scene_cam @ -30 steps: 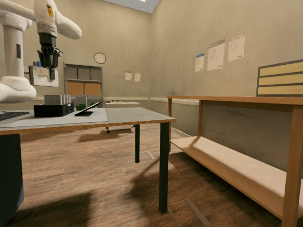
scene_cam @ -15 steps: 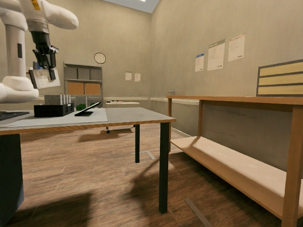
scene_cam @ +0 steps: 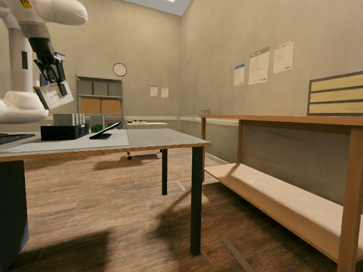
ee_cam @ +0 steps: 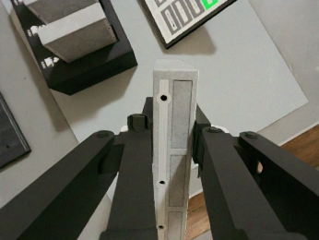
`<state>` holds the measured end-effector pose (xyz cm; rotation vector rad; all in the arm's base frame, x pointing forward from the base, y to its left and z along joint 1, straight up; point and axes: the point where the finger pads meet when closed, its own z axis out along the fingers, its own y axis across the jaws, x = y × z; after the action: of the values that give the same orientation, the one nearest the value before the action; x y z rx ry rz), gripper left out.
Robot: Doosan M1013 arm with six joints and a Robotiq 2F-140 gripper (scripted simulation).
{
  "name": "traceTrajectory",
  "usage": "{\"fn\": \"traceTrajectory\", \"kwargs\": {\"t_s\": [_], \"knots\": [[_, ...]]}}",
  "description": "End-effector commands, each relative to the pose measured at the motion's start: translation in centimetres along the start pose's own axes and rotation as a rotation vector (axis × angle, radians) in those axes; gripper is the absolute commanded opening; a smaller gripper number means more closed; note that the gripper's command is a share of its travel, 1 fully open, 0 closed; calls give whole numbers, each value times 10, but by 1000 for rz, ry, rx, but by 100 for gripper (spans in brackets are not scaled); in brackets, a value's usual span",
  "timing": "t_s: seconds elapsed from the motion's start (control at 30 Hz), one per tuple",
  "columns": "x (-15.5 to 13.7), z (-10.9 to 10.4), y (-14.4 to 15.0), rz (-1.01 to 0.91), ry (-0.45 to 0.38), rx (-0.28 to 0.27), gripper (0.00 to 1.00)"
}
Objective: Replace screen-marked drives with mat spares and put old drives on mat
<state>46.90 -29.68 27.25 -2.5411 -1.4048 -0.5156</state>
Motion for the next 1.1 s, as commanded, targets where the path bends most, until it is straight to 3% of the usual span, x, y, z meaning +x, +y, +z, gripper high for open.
{"fn": "traceTrajectory", "kwargs": {"t_s": [0.0, 0.13, 0.37, 0.43, 0.67, 1.07], "knots": [[0, 0, 0, 0, 8, 0, 10], [0, 1, -1, 1, 55, 4, 10], [0, 0, 0, 0, 219, 1, 10], [0, 0, 0, 0, 219, 1, 10], [0, 0, 0, 0, 371, 1, 10], [0, 0, 0, 0, 411, 0, 10]]}}
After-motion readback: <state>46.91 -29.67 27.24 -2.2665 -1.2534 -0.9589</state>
